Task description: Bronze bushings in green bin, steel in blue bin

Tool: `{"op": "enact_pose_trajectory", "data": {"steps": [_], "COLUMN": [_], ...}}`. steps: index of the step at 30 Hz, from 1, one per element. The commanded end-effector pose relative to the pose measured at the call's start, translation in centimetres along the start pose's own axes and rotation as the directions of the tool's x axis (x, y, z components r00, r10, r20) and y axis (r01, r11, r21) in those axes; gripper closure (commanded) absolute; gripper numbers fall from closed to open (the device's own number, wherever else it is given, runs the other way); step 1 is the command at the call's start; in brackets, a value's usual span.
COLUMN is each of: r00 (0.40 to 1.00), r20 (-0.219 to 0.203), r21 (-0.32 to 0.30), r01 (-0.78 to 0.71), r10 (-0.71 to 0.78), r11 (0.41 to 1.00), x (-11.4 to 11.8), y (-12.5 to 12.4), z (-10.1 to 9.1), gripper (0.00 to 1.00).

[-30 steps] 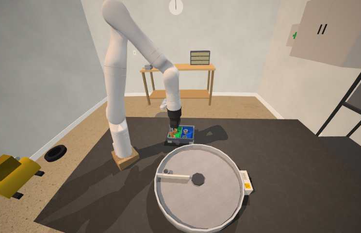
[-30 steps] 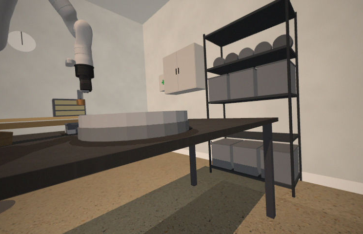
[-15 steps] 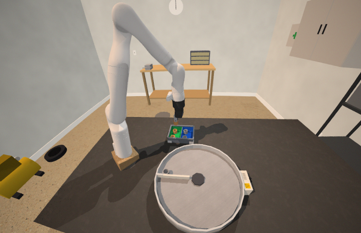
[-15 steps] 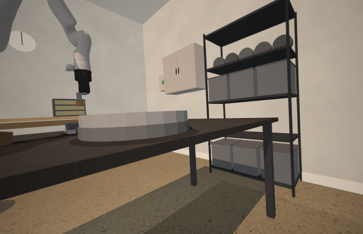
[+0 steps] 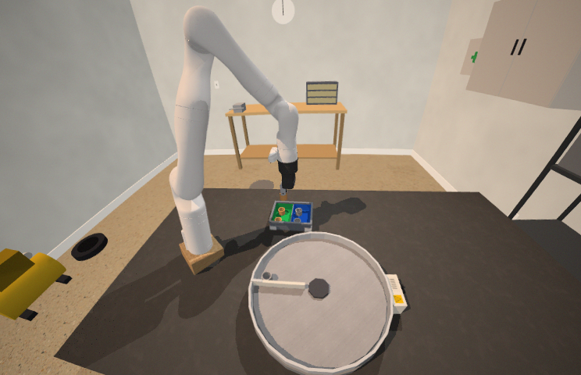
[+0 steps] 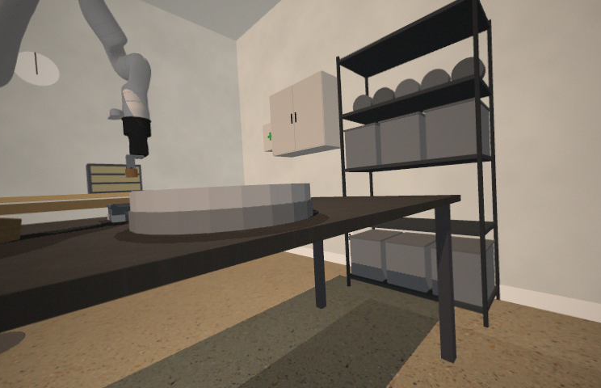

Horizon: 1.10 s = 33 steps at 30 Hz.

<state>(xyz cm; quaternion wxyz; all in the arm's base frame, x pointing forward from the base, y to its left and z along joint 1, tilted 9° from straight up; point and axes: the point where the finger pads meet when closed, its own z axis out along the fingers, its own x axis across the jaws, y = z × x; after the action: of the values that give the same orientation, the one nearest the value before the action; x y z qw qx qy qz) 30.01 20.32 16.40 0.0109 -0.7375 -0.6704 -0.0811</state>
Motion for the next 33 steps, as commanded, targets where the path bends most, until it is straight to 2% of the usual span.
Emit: {"op": "enact_pose_trajectory", "data": {"steps": [1,7,10,13,18,24,28,33], "r00": [1.0,1.0,1.0,1.0,1.0,1.0,1.0,1.0], "r20": [-0.001,-0.001,-0.001,-0.001,-0.001,-0.001,-0.001,-0.001], "r21": [-0.001,-0.001,-0.001,-0.001,-0.001,-0.001,-0.001,-0.001], "r01": [0.0,0.0,0.0,0.0,0.0,0.0,0.0,0.0], "r10": [0.0,0.0,0.0,0.0,0.0,0.0,0.0,0.0], "r11": [1.0,1.0,1.0,1.0,1.0,1.0,1.0,1.0], "x": [0.0,0.0,0.0,0.0,0.0,0.0,0.0,0.0], "y": [0.0,0.0,0.0,0.0,0.0,0.0,0.1,0.1], "z": [0.0,1.0,2.5,2.5,5.1,5.7,7.7,7.7], "gripper": [1.0,1.0,1.0,1.0,1.0,1.0,1.0,1.0]}}
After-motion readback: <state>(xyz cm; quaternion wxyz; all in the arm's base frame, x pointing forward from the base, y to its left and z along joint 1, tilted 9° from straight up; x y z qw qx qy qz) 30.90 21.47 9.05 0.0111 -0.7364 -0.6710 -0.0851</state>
